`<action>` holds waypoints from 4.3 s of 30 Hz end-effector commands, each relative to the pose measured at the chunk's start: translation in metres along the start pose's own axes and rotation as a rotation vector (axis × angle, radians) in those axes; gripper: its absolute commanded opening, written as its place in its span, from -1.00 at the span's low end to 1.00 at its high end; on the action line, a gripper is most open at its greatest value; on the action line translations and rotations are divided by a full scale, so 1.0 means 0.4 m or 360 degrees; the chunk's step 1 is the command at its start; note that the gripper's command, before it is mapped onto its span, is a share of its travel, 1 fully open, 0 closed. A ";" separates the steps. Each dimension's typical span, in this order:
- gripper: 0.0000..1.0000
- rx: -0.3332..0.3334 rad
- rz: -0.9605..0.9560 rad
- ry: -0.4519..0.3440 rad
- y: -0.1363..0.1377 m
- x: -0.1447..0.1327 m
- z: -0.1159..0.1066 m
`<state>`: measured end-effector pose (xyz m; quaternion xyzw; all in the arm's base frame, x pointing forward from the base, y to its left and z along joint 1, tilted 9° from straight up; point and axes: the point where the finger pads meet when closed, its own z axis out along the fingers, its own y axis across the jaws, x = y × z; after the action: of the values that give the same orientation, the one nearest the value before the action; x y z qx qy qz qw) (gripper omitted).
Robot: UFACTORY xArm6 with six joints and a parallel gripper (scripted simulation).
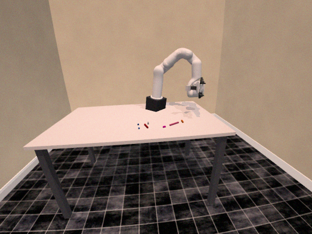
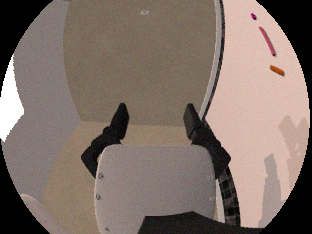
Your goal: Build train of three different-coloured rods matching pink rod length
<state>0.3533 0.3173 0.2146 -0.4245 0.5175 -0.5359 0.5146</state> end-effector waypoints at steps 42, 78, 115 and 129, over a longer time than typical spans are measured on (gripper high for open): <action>1.00 -0.0253 0.0410 0.1174 0.123 0.515 0.164; 1.00 0.0014 0.1584 0.3027 0.336 0.995 -0.106; 1.00 0.1536 0.3099 0.4248 0.497 0.982 -0.134; 1.00 0.2555 0.3652 0.4283 0.512 1.032 -0.017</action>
<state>0.3125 -0.0701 -0.0217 -0.9714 -0.2281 0.0236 0.0610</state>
